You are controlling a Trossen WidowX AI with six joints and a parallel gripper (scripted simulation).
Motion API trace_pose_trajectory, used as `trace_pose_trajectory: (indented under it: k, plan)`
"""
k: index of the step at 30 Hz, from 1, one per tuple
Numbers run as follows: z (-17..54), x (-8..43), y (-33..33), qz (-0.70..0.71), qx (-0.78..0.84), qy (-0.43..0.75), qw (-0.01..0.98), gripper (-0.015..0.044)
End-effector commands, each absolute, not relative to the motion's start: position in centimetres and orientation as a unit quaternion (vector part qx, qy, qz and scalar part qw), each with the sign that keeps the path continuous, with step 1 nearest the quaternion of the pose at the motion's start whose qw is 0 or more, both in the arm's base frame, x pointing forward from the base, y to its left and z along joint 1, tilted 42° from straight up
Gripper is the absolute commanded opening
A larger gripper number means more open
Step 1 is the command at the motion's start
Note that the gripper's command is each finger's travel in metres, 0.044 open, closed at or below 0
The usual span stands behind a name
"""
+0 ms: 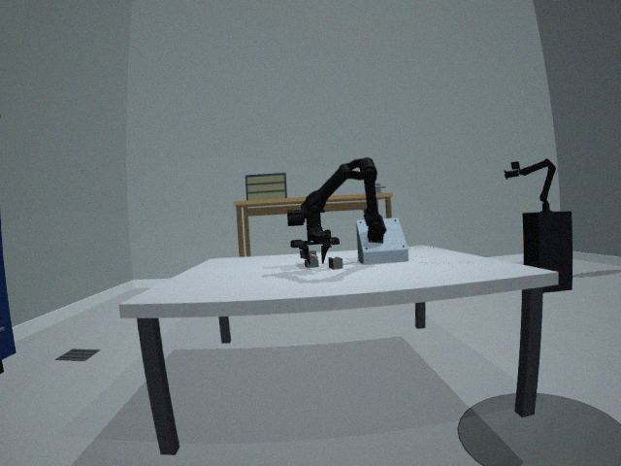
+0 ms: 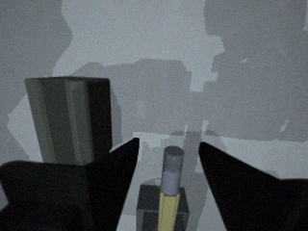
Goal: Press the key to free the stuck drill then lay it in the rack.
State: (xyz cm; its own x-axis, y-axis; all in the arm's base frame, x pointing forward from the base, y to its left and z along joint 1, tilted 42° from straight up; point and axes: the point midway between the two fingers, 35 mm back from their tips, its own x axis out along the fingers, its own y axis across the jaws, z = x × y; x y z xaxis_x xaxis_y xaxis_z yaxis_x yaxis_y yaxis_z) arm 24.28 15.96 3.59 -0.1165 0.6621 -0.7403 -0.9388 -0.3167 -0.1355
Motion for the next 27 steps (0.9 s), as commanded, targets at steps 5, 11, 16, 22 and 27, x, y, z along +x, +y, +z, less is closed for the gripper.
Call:
trace_pose_trajectory:
  k: [5, 11, 16, 22, 27]
  plan:
    - [3.2, 24.4, 15.8, 0.723, -0.368, 0.187, 0.555, 0.0440]
    - [2.8, 24.5, 15.6, 0.723, -0.367, 0.187, 0.555, 0.0440]
    - [2.4, 24.6, 15.5, 0.723, -0.368, 0.187, 0.555, 0.0440]
    - [2.1, 24.7, 15.4, 0.723, -0.368, 0.187, 0.555, 0.0440]
    - [2.3, 24.7, 15.4, 0.722, -0.367, 0.188, 0.556, 0.0309]
